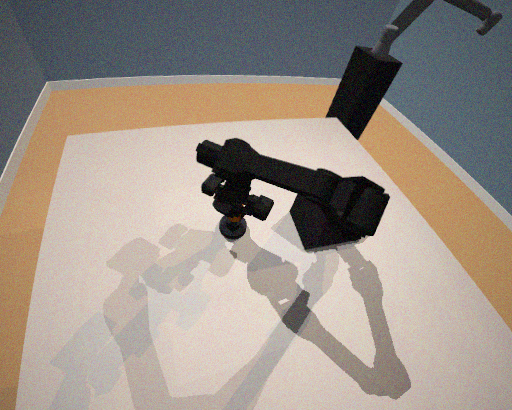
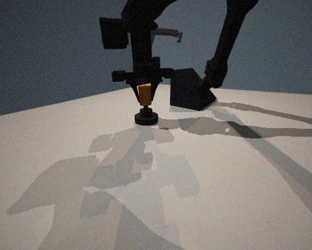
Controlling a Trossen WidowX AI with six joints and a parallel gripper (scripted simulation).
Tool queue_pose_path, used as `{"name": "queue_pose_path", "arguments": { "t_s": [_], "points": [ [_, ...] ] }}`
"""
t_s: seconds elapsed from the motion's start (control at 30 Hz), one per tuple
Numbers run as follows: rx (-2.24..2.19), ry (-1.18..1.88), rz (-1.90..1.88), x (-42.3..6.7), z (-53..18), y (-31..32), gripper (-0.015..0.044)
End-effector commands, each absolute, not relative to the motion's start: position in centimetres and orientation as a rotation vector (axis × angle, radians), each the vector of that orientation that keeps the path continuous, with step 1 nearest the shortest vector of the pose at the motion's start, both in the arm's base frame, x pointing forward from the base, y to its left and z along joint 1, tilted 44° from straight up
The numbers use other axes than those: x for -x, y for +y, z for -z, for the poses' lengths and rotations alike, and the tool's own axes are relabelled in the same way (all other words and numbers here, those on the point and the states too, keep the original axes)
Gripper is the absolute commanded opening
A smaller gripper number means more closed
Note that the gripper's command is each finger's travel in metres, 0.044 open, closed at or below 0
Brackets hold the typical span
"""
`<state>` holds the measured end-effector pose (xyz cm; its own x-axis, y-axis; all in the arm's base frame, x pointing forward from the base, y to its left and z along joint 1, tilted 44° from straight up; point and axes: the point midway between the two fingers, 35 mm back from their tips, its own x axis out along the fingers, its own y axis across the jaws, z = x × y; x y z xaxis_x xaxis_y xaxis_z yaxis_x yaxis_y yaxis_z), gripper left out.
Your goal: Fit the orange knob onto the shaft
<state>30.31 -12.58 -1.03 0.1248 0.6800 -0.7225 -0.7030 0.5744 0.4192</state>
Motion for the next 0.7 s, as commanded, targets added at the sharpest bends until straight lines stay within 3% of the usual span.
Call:
{"name": "queue_pose_path", "arguments": {
  "t_s": [0.0, 0.67],
  "points": [
    [0.041, 1.028, -1.006, -30.63, 0.88, -13.01, 0.0],
    [0.04, 1.029, -1.006, -30.33, 0.86, -12.65, 0.0]
  ]
}}
